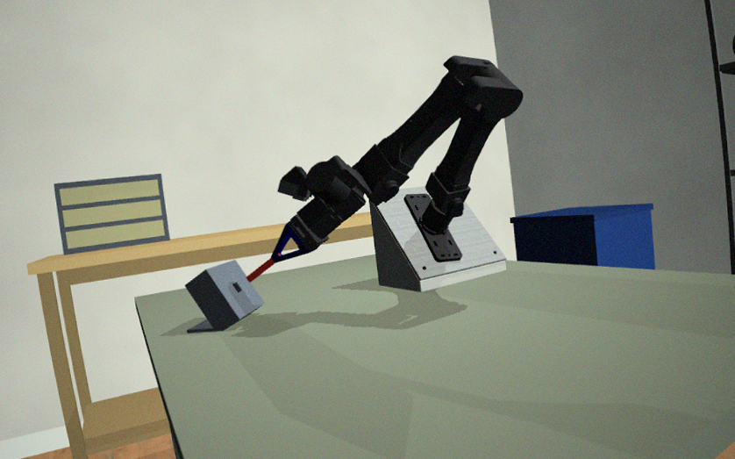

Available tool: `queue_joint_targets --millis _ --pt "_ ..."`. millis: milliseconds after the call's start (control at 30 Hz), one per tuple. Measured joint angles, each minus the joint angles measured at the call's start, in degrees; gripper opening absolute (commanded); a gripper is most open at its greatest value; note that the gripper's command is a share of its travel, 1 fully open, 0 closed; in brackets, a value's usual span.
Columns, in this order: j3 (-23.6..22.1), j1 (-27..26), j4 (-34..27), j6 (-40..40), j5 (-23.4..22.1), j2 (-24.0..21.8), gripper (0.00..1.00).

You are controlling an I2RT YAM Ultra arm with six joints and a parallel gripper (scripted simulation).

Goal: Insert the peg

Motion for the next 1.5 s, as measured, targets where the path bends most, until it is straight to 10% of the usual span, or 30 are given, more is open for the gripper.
queue_joint_targets --millis 1500 --pt "2.6 0.0 -4.7 0.0 0.0 0.8 0.0"
